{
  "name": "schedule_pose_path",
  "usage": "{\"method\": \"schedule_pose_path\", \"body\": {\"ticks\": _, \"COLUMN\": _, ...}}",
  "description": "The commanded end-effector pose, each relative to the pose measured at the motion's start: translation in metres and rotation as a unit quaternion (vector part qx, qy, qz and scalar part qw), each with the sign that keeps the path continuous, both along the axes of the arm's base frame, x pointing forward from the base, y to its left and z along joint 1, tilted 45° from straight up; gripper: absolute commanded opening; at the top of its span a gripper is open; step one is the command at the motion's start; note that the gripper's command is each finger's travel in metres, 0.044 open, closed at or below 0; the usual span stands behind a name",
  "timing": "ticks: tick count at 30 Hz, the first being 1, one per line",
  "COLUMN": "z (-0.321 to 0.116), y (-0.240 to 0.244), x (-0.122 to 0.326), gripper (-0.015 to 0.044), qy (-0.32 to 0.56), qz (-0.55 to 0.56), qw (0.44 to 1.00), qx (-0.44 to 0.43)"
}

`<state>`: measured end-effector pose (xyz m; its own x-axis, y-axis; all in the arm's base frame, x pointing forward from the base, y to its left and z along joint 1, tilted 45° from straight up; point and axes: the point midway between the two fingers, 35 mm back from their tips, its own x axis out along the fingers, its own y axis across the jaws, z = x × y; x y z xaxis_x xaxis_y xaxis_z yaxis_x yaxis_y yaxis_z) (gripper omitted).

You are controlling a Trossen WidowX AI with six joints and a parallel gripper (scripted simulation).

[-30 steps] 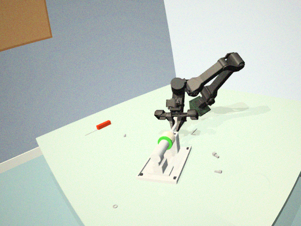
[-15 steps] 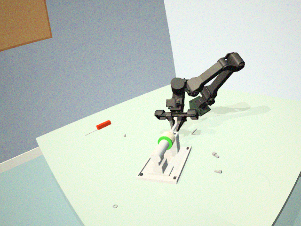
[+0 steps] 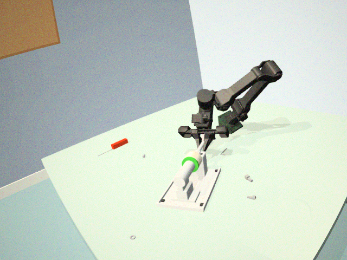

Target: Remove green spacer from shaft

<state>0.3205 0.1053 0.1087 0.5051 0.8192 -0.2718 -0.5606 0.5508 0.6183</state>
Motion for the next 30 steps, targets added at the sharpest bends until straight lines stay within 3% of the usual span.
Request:
{"method": "schedule_pose_path", "body": {"ticks": 1, "z": 0.0001, "y": -0.0004, "x": -0.0013, "gripper": 0.0000, "qy": -0.002, "qz": 0.001, "qw": 1.000, "qx": -0.001}}
{"method": "schedule_pose_path", "body": {"ticks": 30, "z": -0.0009, "y": -0.0018, "x": -0.0037, "gripper": 0.0000, "qy": -0.002, "qz": 0.001, "qw": 1.000, "qx": -0.001}}
